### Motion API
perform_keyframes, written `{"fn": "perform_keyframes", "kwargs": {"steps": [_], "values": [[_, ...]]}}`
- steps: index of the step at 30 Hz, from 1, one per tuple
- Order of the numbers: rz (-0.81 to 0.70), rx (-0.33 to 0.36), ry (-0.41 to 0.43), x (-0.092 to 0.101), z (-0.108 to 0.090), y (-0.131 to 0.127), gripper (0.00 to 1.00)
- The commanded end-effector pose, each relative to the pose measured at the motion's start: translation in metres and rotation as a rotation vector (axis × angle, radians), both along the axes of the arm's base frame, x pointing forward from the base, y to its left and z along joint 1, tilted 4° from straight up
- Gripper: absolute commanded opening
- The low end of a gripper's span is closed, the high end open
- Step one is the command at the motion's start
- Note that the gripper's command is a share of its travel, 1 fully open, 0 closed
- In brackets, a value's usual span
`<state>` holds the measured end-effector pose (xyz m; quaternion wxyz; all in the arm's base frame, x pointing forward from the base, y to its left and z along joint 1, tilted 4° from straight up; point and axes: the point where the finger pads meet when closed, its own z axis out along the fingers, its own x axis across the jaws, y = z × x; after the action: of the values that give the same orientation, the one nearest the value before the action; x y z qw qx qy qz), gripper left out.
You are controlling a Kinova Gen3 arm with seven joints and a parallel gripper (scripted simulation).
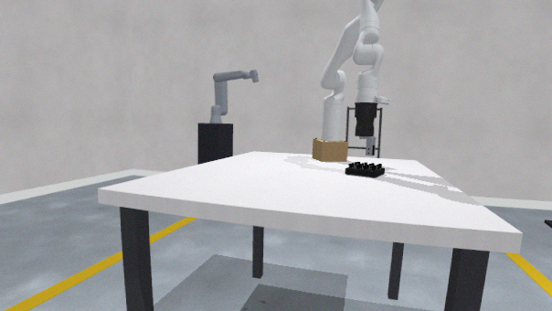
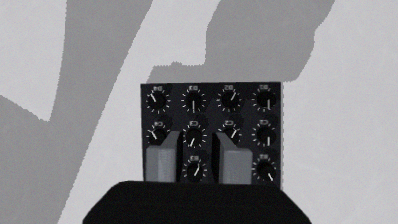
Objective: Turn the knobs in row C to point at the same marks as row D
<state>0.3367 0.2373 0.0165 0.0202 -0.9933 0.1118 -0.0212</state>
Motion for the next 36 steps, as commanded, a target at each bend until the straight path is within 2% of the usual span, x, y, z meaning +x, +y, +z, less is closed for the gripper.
{"fn": "perform_keyframes", "kwargs": {"steps": [1, 8, 16, 18, 33, 36], "values": [[0.0, -0.001, 0.0, -0.0009, 0.0, 0.0014, 0.46], [-0.167, -0.006, 0.014, -0.0009, -0.0007, -0.0009, 0.46], [-0.459, -0.009, 0.03, -0.0005, -0.0006, -0.0043, 0.46], [-0.459, -0.009, 0.03, -0.0005, -0.0006, -0.0043, 0.46], [-1.128, 0.014, 0.044, -0.0002, 0.0061, -0.0072, 0.46], [-1.17, 0.017, 0.044, -0.0002, 0.0068, -0.007, 0.46]]}}
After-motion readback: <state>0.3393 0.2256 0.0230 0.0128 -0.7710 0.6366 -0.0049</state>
